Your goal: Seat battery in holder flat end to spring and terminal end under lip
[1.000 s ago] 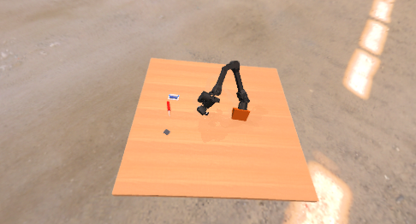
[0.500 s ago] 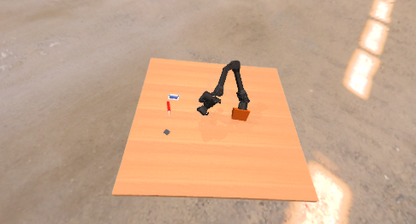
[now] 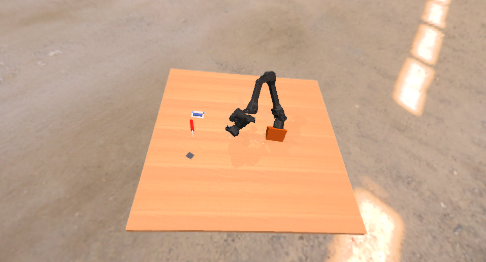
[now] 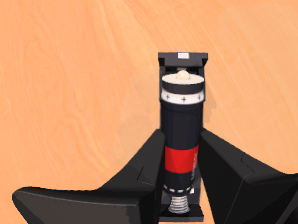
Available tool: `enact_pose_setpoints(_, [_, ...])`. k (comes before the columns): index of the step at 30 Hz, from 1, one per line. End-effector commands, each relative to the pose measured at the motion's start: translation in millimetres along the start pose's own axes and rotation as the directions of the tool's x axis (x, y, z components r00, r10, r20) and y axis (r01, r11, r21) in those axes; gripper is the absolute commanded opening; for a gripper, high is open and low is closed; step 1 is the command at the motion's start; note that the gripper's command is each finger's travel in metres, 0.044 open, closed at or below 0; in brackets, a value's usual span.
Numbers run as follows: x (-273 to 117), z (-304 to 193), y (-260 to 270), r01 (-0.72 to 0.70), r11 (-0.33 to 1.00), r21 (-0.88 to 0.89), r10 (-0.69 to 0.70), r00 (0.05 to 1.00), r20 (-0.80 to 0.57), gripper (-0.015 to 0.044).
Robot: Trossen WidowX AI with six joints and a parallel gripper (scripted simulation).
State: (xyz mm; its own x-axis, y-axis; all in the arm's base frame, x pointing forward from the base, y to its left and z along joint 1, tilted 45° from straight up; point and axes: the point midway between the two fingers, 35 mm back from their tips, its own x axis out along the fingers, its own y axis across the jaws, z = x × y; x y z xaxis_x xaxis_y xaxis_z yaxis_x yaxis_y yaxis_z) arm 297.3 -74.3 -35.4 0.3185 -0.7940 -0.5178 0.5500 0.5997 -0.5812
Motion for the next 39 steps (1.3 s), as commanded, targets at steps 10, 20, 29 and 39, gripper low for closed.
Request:
enact_pose_setpoints(10, [-2,-9,-1,-0.006,1.0,-0.003,0.006,1.0,-0.021,0.0059])
enact_pose_setpoints(20, [2,-7,3,-0.016,1.0,0.003,0.016,0.997,-0.078,0.0059])
enact_pose_setpoints(29, [6,-5,5,-0.02,1.0,0.005,0.021,0.991,-0.131,0.0059])
enact_pose_setpoints(39, [10,-4,6,-0.022,1.0,0.009,0.023,0.981,-0.193,0.0059])
